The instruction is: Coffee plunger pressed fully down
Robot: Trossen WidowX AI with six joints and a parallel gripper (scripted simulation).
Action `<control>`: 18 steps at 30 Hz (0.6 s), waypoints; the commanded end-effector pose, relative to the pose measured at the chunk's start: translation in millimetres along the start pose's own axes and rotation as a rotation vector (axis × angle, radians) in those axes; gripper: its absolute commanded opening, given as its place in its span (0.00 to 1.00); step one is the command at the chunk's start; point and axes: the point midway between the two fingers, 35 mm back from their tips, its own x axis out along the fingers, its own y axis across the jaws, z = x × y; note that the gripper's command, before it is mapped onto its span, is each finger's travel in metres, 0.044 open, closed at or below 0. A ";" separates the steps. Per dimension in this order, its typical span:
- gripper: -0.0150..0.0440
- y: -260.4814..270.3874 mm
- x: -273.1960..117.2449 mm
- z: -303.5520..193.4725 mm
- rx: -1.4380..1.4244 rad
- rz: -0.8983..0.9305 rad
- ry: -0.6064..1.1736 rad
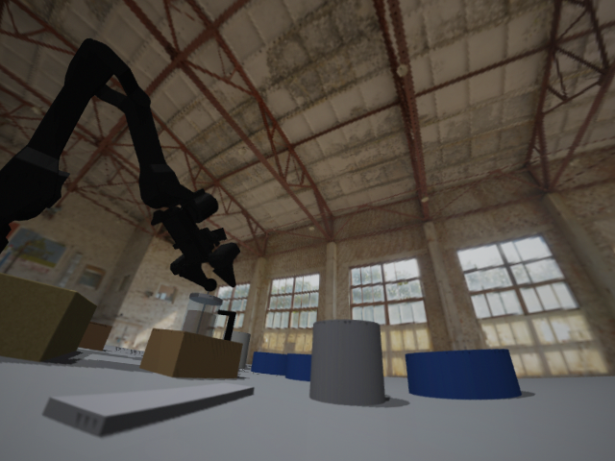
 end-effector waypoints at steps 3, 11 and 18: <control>1.00 0.9 -15.2 19.1 -0.003 0.001 0.005; 1.00 2.1 -60.4 54.5 -0.009 0.002 0.018; 1.00 3.4 -59.8 52.6 -0.010 0.005 0.018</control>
